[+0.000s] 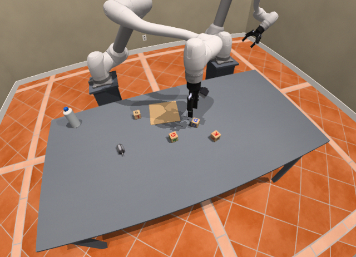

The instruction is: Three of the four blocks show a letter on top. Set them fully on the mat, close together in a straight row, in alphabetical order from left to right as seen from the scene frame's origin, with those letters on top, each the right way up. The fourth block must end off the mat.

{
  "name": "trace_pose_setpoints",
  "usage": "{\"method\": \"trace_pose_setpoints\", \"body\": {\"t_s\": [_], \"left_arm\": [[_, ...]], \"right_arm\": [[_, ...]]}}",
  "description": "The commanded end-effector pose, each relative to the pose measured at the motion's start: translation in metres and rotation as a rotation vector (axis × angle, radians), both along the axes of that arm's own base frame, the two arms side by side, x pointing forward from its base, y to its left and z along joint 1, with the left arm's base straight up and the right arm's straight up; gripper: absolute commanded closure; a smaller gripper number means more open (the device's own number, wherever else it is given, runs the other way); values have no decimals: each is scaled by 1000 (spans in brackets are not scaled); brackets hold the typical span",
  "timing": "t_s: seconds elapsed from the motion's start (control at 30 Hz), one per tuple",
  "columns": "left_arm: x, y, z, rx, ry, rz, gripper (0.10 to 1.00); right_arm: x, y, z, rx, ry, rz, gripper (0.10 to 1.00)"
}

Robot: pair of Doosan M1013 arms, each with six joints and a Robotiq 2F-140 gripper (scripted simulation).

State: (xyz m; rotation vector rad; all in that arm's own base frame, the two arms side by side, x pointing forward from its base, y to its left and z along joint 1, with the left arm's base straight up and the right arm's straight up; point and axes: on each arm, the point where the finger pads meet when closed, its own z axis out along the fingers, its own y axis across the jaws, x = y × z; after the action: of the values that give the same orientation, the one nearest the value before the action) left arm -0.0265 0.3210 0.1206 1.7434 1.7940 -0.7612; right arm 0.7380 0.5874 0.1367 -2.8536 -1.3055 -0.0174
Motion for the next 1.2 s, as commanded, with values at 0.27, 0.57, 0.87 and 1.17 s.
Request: {"method": "trace_pose_setpoints", "body": {"t_s": [0.27, 0.57, 0.87, 1.17], "left_arm": [[0, 0, 0, 1, 0, 0, 98], [0, 0, 0, 1, 0, 0, 98], [0, 0, 0, 1, 0, 0, 98], [0, 0, 0, 1, 0, 0, 98]], "right_arm": [[13, 18, 1, -7, 7, -1, 548], [13, 18, 1, -7, 7, -1, 548], [13, 18, 1, -7, 7, -1, 548], [13, 18, -4, -7, 8, -1, 548]]}}
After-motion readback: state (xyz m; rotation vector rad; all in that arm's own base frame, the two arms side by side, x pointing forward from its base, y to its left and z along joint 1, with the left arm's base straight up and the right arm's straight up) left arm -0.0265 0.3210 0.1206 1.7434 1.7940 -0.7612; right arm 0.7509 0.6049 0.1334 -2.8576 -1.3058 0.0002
